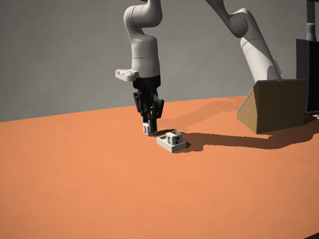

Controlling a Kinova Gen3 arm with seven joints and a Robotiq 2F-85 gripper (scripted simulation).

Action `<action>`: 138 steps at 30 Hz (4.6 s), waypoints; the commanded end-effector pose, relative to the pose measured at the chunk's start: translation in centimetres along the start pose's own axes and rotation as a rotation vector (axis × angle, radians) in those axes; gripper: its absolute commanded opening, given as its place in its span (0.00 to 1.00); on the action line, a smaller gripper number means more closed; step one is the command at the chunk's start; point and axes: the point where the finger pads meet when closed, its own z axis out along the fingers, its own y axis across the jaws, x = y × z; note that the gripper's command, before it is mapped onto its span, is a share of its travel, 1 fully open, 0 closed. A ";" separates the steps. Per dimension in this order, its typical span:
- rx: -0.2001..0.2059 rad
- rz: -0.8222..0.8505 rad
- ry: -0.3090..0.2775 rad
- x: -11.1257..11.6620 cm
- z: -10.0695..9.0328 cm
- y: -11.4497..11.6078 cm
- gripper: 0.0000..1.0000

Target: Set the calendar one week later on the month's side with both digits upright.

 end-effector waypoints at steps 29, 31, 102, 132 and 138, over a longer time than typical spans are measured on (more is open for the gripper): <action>0.000 0.000 0.002 0.1 -0.1 0.0 0.26; 0.000 0.000 0.002 0.1 -0.1 0.0 0.26; 0.000 0.000 0.002 0.0 -9.1 0.0 1.00; 0.000 0.007 0.002 0.0 -9.1 0.0 1.00; 0.000 0.017 0.002 0.1 -9.1 -0.1 1.00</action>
